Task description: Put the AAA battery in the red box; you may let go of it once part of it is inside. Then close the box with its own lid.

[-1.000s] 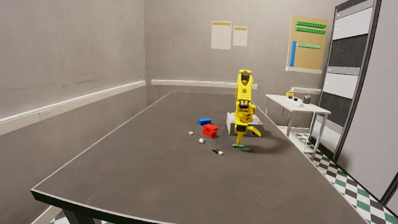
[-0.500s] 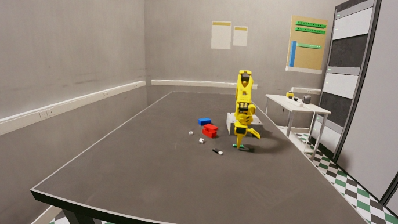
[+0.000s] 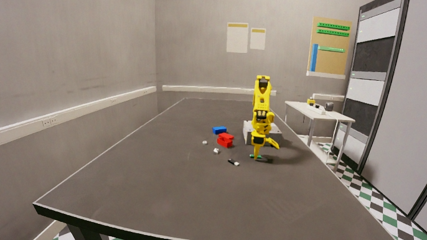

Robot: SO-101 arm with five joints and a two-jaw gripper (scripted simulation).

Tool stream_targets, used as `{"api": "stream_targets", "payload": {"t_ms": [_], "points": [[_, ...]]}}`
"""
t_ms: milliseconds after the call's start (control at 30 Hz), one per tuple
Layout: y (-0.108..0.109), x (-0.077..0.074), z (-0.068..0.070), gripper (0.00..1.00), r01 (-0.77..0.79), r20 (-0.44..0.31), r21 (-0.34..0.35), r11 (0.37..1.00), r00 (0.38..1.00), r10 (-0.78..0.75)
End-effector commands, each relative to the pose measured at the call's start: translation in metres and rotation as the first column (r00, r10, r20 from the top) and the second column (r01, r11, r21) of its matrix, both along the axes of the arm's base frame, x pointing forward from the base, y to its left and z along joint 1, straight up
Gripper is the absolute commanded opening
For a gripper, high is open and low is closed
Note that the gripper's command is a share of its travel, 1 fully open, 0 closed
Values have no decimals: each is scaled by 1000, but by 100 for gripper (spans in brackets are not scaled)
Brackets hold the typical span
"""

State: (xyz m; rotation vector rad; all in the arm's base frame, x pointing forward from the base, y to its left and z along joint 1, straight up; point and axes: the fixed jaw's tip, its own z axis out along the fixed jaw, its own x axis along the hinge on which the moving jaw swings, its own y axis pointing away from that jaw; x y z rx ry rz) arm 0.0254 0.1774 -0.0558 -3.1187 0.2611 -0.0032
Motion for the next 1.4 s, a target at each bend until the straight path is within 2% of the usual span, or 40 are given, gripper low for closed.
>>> {"api": "stream_targets", "payload": {"t_ms": [0, 1367], "points": [[-2, -2, -3, 15, -1, -3, -12, 1000, 1000, 1], [2, -2, -4, 15, -1, -3, -12, 1000, 1000, 1]]}}
